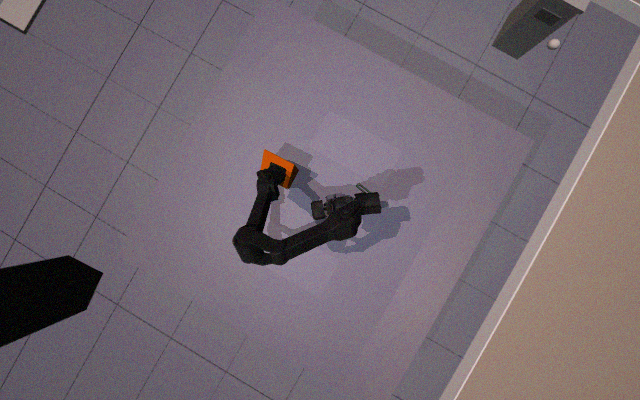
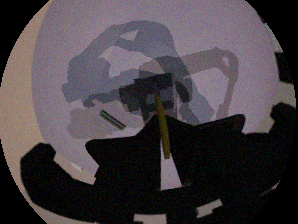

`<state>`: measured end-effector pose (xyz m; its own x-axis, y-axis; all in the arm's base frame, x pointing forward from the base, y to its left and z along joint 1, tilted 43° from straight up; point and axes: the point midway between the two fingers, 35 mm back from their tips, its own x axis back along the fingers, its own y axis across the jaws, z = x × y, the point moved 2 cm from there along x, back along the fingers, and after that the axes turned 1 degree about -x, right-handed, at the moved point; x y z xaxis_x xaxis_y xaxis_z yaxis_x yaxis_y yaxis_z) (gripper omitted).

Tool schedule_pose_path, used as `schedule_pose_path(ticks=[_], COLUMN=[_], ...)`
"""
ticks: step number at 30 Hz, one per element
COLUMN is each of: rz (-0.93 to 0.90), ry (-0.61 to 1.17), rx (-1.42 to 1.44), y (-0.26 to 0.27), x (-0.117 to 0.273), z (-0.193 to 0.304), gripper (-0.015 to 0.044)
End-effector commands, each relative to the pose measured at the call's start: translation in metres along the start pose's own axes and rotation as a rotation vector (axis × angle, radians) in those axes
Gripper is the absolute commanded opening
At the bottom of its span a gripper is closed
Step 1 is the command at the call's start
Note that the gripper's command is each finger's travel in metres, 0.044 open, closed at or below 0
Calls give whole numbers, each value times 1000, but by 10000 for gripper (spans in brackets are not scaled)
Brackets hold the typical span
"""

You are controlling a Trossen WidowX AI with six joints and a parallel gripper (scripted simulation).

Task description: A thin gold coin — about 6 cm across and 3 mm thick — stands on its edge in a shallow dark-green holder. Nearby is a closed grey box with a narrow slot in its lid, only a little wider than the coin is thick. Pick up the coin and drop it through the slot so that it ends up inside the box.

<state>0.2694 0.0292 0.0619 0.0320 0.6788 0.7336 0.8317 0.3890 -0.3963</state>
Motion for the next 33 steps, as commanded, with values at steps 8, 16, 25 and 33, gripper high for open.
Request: schedule_pose_path(ticks=[8, 16, 25, 33], rz=[1, 3, 3, 3], ry=[0, 1, 1, 1], rx=[0, -2, 0, 6], y=[-7, -5, -5, -4], x=[1, 0, -2, -7], z=[-1, -1, -1, -2], gripper=[0, 0, 0, 0])
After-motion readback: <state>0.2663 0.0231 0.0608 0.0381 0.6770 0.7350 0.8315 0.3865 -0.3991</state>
